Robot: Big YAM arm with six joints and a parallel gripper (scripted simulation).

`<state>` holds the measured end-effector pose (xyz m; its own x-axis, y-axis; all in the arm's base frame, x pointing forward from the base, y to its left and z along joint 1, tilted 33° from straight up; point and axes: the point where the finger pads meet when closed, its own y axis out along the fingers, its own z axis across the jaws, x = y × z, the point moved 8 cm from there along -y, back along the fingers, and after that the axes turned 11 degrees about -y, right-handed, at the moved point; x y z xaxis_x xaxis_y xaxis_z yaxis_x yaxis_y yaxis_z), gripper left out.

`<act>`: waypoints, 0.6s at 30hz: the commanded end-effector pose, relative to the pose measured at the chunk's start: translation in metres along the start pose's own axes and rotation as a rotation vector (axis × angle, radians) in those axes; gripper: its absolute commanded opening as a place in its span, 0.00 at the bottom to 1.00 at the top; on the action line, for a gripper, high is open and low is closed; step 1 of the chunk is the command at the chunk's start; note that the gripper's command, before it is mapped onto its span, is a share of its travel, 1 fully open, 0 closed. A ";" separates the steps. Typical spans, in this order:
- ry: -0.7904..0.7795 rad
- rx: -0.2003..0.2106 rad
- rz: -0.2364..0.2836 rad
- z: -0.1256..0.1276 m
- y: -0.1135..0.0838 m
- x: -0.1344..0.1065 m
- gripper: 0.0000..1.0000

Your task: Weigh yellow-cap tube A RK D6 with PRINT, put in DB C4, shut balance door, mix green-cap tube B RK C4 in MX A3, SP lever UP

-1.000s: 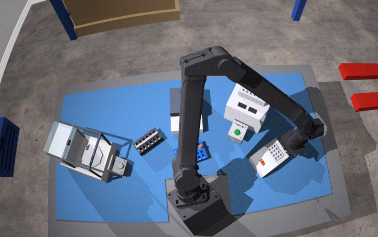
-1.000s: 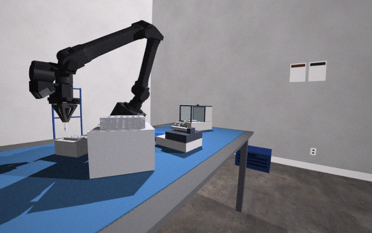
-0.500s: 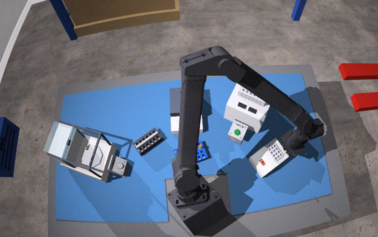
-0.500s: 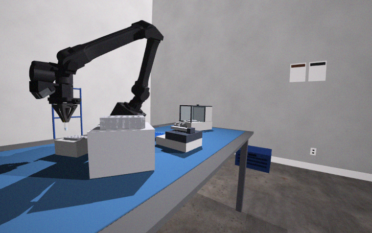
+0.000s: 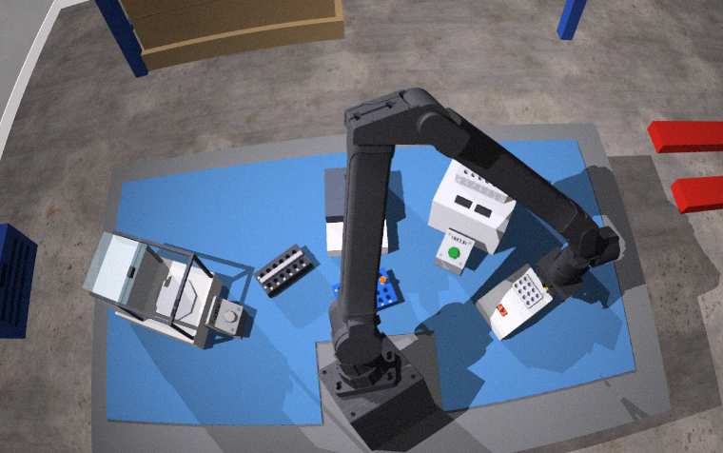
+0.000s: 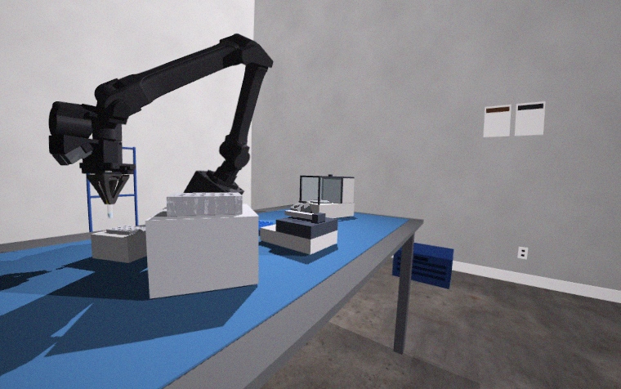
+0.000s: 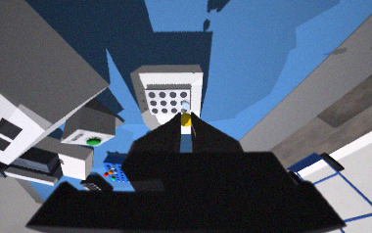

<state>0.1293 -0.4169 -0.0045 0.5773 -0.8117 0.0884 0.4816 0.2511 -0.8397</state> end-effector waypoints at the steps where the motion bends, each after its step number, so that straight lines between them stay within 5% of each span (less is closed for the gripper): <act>1: -0.013 -0.010 -0.019 -0.001 -0.007 0.008 0.09; 18: -0.021 -0.004 -0.002 0.008 -0.003 0.004 0.09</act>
<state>0.1292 -0.4164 -0.0036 0.5773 -0.8116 0.0896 0.4818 0.2500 -0.8399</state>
